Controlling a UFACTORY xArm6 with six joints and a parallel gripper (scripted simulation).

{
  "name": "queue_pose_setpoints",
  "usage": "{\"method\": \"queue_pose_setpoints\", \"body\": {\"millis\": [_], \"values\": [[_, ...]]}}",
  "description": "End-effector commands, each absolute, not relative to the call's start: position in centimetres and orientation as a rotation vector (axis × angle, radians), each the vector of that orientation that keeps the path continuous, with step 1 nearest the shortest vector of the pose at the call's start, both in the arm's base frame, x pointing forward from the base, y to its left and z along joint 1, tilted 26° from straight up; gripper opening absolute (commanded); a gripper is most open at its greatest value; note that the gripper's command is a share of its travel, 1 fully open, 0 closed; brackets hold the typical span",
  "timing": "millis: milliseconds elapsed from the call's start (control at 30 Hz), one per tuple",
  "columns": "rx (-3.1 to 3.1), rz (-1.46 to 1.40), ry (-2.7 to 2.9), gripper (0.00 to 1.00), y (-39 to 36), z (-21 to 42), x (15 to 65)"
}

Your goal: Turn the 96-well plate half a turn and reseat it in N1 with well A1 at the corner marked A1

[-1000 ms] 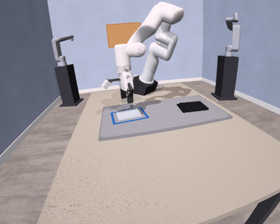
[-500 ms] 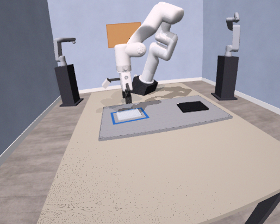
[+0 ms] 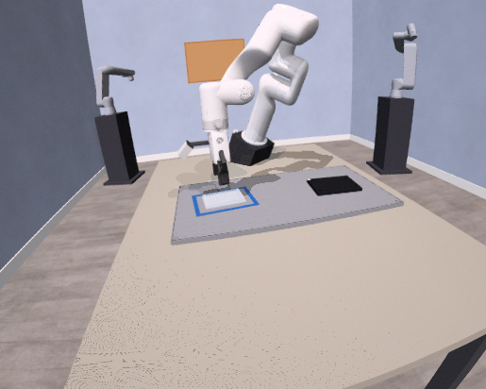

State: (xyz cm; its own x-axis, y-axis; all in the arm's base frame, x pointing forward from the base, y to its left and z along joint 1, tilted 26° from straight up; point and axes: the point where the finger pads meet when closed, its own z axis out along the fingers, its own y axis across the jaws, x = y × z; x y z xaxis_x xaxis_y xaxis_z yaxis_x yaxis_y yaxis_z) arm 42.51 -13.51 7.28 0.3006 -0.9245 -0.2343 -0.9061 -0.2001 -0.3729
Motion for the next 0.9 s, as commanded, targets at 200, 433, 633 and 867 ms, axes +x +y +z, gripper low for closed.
{"method": "queue_pose_setpoints", "body": {"millis": [200, 433, 633, 867], "values": [[-2.135, -0.062, 1.63, 1.0, -13.1, 6.0, 43.1], [-2.135, -0.062, 1.63, 1.0, -12.8, 5.1, 43.4], [-2.135, -0.062, 1.63, 1.0, -12.5, 4.2, 43.7], [-2.135, -0.062, 1.63, 1.0, -12.2, 3.5, 43.9]]}}
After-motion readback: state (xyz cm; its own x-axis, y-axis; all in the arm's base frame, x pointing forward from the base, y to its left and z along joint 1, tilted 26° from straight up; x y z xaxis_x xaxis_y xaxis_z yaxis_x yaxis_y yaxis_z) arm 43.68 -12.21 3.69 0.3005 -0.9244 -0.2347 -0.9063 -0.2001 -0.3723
